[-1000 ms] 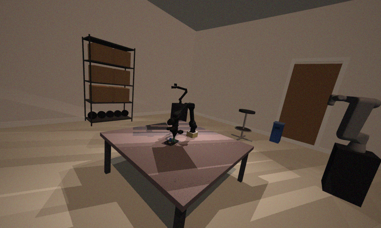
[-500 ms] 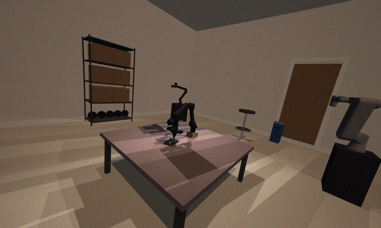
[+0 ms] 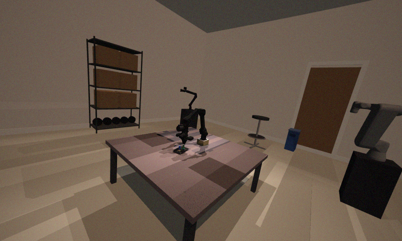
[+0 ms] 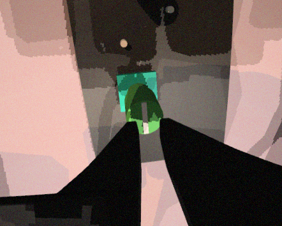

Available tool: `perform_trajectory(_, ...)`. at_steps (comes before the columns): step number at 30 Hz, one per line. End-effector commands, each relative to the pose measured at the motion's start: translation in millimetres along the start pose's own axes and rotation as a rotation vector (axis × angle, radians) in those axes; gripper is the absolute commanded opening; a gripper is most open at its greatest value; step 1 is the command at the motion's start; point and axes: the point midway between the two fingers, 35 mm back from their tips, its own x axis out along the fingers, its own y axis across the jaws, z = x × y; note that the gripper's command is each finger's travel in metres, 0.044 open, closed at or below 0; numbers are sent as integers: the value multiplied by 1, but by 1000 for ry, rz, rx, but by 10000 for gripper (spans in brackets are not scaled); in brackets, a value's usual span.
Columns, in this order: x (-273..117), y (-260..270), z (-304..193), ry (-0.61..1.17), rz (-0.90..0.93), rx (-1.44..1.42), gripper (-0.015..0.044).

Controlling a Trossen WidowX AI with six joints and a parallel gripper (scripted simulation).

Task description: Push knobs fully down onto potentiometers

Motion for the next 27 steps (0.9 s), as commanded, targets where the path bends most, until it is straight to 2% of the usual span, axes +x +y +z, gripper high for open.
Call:
perform_trajectory(1, 1, 0, 0, 2, 0, 0, 131)
perform_trajectory(4, 1, 0, 0, 2, 0, 0, 210)
perform_trajectory(9, -1, -5, 26, -82, -48, -16, 79)
perform_trajectory(12, -2, -5, 28, -82, -44, 69, 0)
perform_trajectory(27, -10, -4, 37, -79, -17, 587, 0)
